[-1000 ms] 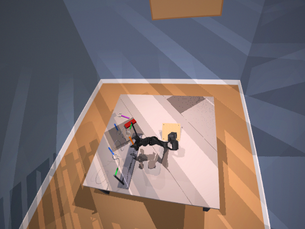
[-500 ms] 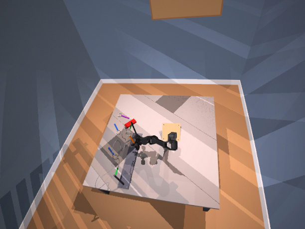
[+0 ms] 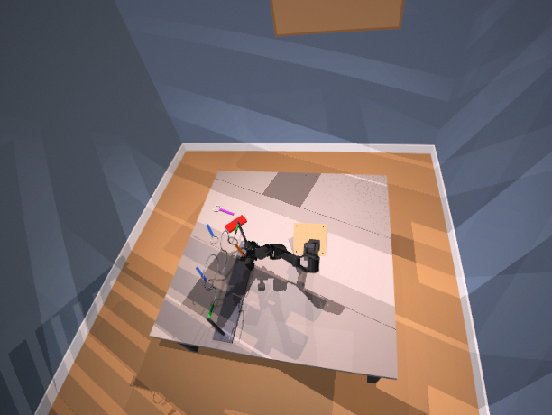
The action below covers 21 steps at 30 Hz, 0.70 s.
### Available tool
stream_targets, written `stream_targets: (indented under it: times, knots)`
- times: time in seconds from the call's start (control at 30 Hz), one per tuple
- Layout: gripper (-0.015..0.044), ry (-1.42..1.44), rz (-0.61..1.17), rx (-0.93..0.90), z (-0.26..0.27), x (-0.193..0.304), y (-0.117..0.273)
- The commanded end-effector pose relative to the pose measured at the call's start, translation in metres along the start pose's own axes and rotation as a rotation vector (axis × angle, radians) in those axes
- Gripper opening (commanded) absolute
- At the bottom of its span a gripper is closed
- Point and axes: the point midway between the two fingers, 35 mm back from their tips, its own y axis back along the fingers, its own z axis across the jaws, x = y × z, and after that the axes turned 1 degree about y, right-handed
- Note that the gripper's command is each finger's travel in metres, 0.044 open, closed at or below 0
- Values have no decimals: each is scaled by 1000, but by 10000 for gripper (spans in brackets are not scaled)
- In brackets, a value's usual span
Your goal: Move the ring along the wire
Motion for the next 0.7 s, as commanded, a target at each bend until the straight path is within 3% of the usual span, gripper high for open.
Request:
stream_targets:
  times: [0.0,0.67]
  knots:
    - [-150,43,12,31,-13,2,2]
    - [-150,200,33,103,-50,-4,10]
